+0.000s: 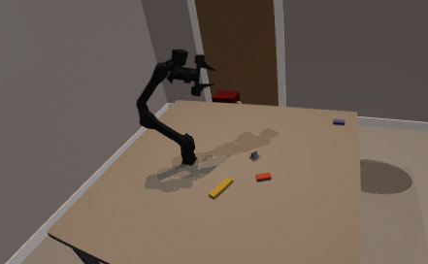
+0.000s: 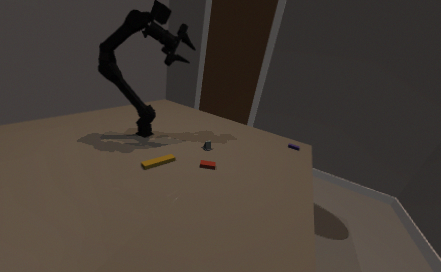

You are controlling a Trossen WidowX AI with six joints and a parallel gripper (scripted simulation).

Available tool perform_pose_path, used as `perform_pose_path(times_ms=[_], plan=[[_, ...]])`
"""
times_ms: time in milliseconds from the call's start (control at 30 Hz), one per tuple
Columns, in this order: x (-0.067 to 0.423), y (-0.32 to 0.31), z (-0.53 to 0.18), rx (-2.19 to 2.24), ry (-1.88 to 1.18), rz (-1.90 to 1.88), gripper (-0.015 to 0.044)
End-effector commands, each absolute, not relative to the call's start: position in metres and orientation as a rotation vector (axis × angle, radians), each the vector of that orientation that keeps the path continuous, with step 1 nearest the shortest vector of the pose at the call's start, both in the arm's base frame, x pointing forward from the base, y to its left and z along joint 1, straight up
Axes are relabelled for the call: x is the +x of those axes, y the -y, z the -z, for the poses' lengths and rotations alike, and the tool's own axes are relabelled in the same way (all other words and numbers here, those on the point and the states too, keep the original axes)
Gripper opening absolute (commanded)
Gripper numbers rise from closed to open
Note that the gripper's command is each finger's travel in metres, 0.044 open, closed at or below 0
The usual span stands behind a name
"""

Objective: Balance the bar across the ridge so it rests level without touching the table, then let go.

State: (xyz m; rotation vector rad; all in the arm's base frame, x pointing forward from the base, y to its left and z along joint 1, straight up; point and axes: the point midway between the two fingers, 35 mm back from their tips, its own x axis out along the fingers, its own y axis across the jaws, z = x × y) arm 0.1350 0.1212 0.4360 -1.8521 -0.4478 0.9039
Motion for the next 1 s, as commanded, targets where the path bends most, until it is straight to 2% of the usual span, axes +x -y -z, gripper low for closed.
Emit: perform_pose_path(times_ms=[0, 567, 967], plan=[[0.160, -0.119, -0.418, -1.852, 0.310, -0.918, 0.0315], [0.242, -0.082, -0.346, -1.768, -0.193, -0.951, 0.0315], [0.273, -0.038, -0.300, -1.685, -0.475, -0.954, 0.0315]])
